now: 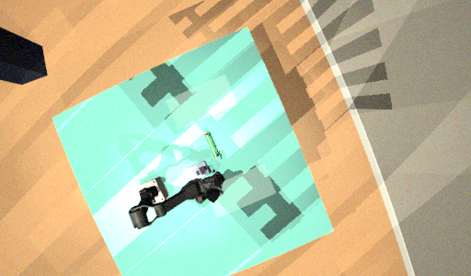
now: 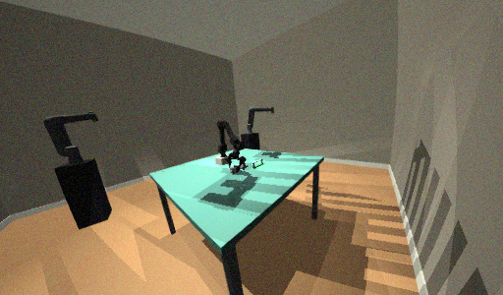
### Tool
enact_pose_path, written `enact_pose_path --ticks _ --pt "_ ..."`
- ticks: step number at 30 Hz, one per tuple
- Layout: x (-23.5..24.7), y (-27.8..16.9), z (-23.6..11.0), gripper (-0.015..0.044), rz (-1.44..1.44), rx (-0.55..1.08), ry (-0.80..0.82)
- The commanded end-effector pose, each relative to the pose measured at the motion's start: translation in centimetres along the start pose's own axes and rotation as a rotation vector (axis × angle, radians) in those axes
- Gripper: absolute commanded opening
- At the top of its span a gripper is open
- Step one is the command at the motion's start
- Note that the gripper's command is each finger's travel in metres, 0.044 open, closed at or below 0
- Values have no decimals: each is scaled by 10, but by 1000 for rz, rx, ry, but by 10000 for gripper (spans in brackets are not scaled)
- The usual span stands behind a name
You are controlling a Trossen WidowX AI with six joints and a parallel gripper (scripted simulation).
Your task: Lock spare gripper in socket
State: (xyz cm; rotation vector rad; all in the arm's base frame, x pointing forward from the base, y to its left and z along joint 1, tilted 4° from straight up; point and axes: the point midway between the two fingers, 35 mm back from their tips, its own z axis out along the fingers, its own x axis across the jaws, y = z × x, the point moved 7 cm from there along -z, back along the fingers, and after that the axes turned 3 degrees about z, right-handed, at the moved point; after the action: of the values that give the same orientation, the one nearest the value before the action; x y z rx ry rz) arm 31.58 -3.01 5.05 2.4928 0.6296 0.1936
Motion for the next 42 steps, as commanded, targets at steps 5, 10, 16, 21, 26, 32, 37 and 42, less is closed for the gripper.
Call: enact_pose_path --ticks 5,10,16,21,26,32,37,42 --pt "-3 -9 13 440 -9 8 -7" --pt "-4 -13 19 440 -9 8 -7" --pt "-5 -17 25 440 -9 8 -7" --pt "-5 -17 25 440 -9 8 -7" --pt "-5 -17 25 309 -9 8 -7" --pt "-5 -17 25 230 -9 8 -7" --pt "-5 -17 25 157 -9 8 -7" --pt "-1 -8 13 26 -8 8 -7"
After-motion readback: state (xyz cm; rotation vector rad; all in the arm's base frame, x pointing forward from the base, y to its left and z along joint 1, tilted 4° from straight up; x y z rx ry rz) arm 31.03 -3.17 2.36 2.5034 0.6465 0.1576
